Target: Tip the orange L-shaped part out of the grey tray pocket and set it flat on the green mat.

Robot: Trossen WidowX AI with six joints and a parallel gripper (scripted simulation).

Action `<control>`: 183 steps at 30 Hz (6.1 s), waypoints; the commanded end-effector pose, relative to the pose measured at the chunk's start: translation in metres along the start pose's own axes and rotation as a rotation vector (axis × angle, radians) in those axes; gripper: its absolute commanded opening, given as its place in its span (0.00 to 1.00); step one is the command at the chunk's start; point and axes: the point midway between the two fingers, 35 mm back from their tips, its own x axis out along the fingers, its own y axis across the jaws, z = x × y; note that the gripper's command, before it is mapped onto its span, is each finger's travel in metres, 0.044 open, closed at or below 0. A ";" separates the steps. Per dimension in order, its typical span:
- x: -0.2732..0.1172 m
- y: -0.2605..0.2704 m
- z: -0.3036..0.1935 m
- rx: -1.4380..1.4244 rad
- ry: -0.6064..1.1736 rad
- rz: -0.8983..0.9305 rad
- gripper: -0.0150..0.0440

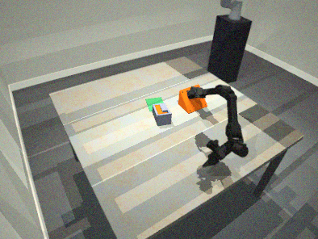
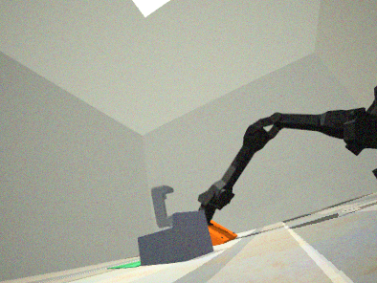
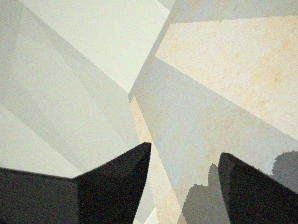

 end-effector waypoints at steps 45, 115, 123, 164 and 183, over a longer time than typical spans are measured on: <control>-0.036 -0.093 0.435 -0.787 0.933 -0.875 0.56; -0.001 -0.174 0.392 -0.786 0.935 -0.870 0.56; -0.007 -0.152 0.405 -0.789 0.931 -0.875 0.56; -0.034 -0.096 0.435 -0.819 0.950 -0.854 0.65; -0.046 -0.122 0.502 -1.998 1.539 -0.038 0.73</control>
